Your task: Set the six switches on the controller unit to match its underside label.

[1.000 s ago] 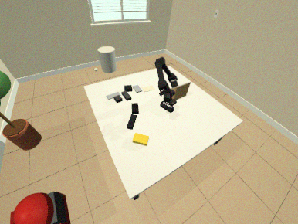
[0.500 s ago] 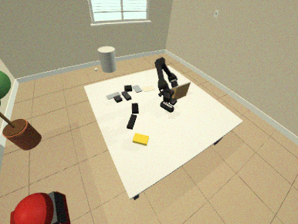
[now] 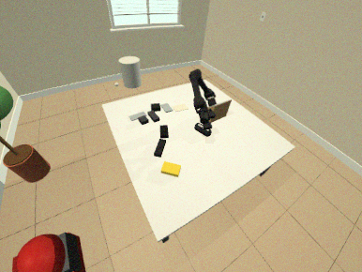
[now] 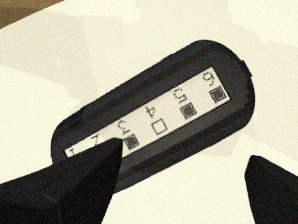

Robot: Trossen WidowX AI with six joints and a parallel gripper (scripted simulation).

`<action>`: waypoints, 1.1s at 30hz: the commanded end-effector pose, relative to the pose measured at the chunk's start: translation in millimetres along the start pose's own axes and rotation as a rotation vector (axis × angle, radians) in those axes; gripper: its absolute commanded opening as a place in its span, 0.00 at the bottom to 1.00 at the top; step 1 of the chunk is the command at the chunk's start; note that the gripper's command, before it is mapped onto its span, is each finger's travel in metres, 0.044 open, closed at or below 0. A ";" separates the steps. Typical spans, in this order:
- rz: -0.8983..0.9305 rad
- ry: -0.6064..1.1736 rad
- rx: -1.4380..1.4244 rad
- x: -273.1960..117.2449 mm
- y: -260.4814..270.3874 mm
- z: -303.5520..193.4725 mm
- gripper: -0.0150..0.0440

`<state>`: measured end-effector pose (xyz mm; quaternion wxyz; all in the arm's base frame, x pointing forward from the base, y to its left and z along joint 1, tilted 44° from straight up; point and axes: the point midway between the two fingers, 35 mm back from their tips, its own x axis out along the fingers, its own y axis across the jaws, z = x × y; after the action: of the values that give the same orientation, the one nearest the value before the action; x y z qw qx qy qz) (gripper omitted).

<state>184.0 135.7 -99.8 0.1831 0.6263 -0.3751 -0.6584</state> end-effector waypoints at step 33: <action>-0.281 -0.046 2.649 15.7 -10.8 29.0 1.00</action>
<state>160.8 139.0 -117.6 -0.5335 0.4711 -0.7015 0.0357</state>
